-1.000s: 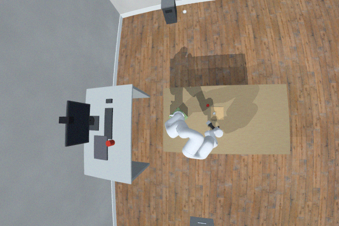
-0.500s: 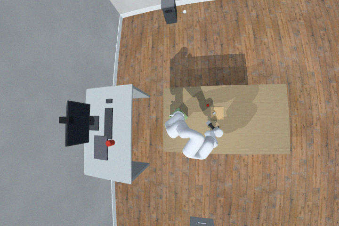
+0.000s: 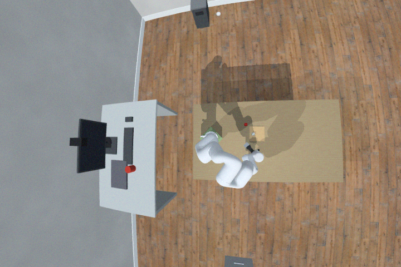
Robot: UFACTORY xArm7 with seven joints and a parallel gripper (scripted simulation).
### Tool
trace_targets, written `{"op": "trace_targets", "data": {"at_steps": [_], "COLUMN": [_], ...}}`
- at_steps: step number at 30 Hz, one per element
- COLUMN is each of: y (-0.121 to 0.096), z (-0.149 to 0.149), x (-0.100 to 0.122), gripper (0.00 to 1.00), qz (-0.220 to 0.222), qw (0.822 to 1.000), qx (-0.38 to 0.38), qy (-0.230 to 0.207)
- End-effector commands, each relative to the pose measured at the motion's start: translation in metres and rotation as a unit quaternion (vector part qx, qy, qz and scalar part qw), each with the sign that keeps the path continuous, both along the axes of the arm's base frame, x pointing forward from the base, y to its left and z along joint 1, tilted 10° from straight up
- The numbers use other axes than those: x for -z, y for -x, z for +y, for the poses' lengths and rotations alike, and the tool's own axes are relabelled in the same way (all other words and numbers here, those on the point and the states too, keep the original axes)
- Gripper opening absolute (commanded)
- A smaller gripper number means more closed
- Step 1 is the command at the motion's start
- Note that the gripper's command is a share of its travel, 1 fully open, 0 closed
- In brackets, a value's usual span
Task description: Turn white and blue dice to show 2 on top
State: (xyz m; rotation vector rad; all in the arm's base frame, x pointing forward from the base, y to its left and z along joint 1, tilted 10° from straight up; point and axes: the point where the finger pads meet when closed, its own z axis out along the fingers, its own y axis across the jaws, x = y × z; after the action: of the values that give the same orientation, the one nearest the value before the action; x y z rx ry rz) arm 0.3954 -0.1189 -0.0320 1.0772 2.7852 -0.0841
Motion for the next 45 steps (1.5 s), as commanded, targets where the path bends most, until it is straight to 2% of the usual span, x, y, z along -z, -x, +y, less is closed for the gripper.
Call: {"op": "trace_targets", "data": {"at_steps": [1, 9, 10, 45], "y": [-0.0011, -0.0011, -0.0011, -0.0011], "z": [-0.0002, -0.0002, -0.0002, -0.0002], "x": [-0.0009, -0.0009, -0.0009, -0.0011], "gripper": [0.42, 0.42, 0.21, 0.21], "qz": [-0.001, -0.001, -0.001, -0.001], "qw": [1.000, 1.000, 1.000, 1.000], "qx": [0.000, 0.000, 0.000, 0.000], "qy": [0.001, 0.001, 0.001, 0.001]}}
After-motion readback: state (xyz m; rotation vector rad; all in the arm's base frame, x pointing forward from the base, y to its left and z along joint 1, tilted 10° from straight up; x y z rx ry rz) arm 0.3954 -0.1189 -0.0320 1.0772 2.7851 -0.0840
